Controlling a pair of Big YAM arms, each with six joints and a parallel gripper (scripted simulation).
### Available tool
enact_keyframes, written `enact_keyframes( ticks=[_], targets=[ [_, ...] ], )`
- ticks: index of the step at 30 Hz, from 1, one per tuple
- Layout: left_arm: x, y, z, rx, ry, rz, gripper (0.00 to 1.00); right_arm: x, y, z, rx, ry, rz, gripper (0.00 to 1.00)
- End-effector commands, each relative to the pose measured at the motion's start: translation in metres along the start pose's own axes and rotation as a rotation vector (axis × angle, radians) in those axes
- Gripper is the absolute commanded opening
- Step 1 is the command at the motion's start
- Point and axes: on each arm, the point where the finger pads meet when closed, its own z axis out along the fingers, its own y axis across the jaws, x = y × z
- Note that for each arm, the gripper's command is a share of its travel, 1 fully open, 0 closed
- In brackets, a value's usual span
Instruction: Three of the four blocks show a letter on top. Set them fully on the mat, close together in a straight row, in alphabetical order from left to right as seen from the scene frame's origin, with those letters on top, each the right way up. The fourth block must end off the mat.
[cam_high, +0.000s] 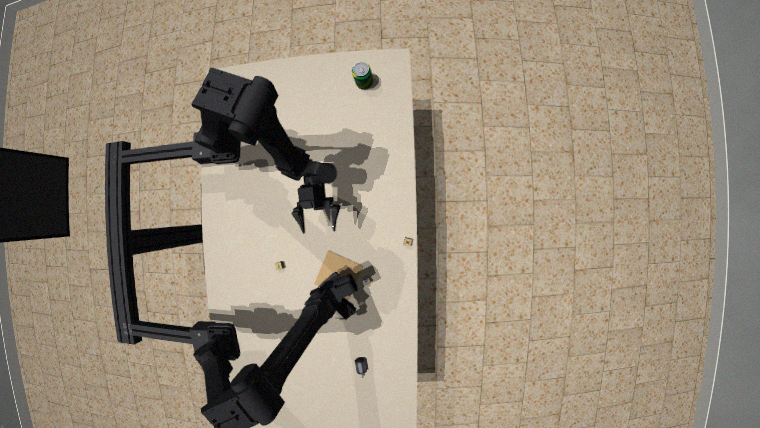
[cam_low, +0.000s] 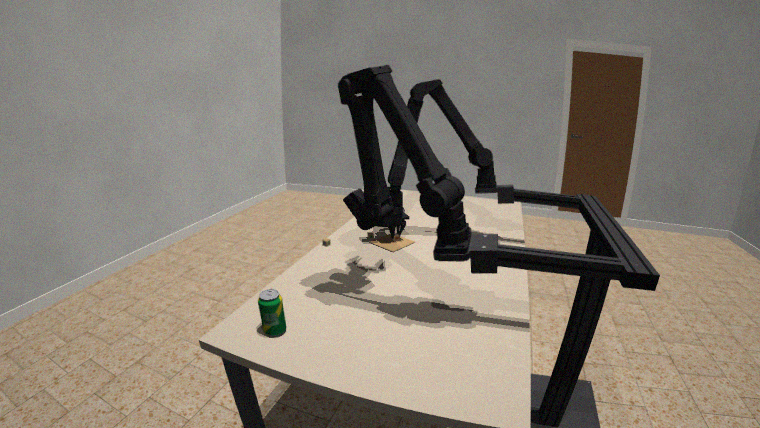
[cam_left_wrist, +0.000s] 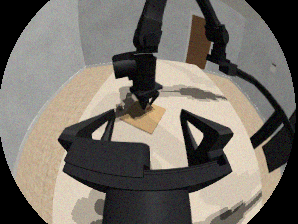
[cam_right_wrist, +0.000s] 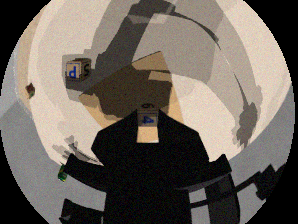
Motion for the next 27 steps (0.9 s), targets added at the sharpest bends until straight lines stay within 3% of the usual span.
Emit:
enact_keyframes(
  ticks=[1,8,16,27],
  targets=[
    [-0.005,0.004,-0.001,-0.004,-0.012,0.034,1.00,0.001,0.009,-0.018,-0.025,-0.005,-0.002,0.20],
    [-0.005,0.004,-0.001,-0.004,-0.012,0.034,1.00,0.003,0.008,-0.056,-0.026,-0.007,-0.003,0.20],
    [-0.005,0.004,-0.001,-0.004,-0.012,0.034,1.00,-0.016,-0.007,-0.054,-0.031,-0.009,-0.041,0.20],
    [-0.005,0.004,-0.001,-0.004,-0.012,0.034,1.00,-0.057,-0.079,-0.043,-0.023,-0.008,-0.010,0.20]
  ],
)
